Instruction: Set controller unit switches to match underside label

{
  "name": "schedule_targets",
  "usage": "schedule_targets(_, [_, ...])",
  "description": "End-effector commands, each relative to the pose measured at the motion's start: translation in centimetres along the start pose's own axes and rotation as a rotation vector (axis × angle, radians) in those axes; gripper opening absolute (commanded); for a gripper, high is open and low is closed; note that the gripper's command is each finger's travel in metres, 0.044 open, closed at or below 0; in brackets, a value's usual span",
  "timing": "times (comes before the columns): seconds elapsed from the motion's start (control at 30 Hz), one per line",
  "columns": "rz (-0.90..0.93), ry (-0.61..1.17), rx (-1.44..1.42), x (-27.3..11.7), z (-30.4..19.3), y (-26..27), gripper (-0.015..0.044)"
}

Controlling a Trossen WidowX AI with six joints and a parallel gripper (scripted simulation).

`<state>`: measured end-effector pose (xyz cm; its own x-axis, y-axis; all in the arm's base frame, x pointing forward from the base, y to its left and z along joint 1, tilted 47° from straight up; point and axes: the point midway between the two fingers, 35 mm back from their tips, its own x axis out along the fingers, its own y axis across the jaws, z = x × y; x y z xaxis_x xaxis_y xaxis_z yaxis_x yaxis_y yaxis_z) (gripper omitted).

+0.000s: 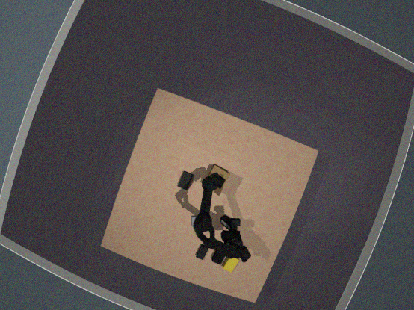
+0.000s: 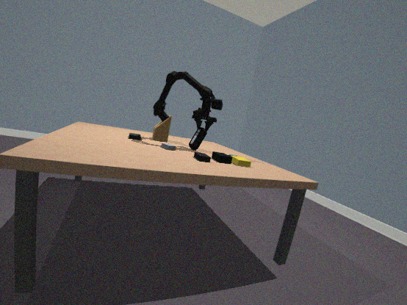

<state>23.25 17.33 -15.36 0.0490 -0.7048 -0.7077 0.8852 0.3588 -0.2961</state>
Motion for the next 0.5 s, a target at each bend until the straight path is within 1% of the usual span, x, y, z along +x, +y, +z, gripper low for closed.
schedule_targets(0.0, [-0.003,-0.014,-0.003,-0.1,0.7,0.0,0.0338])
schedule_targets(0.47, [-0.003,-0.015,-0.003,-0.3,1.8,0.0,0.0338])
